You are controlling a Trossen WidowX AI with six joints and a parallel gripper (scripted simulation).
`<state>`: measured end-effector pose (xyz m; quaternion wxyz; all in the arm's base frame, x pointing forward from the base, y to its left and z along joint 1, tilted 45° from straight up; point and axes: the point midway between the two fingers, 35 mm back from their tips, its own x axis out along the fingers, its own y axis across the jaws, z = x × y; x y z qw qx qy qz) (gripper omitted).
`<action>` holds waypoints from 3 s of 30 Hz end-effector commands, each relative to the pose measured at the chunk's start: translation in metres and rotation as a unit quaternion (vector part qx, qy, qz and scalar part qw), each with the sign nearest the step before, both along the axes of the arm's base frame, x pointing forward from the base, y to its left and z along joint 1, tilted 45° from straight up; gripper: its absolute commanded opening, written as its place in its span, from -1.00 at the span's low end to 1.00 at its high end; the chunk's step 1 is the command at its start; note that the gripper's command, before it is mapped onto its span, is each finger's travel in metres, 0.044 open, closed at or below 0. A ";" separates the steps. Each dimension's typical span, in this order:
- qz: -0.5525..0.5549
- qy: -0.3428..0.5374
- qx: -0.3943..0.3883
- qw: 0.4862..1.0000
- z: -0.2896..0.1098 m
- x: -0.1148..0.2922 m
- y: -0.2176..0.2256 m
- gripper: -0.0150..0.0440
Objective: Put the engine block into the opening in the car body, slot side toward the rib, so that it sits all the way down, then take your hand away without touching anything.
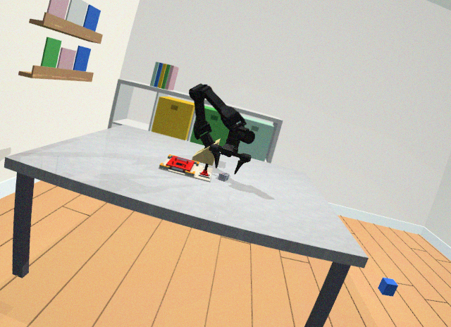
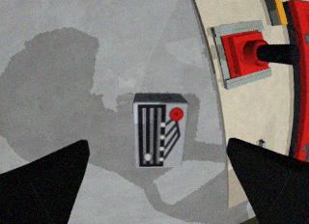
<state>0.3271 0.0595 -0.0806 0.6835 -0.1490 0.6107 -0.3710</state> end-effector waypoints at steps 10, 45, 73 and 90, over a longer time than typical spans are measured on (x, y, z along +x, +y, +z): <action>0.002 0.001 -0.002 1.000 -0.014 -0.001 -0.014 1.00; 0.011 -0.012 0.015 1.000 -0.003 0.003 0.007 -0.49; 0.004 0.000 0.003 1.000 0.062 0.004 0.063 -0.49; 0.019 0.016 0.007 1.000 0.085 0.012 0.044 -0.49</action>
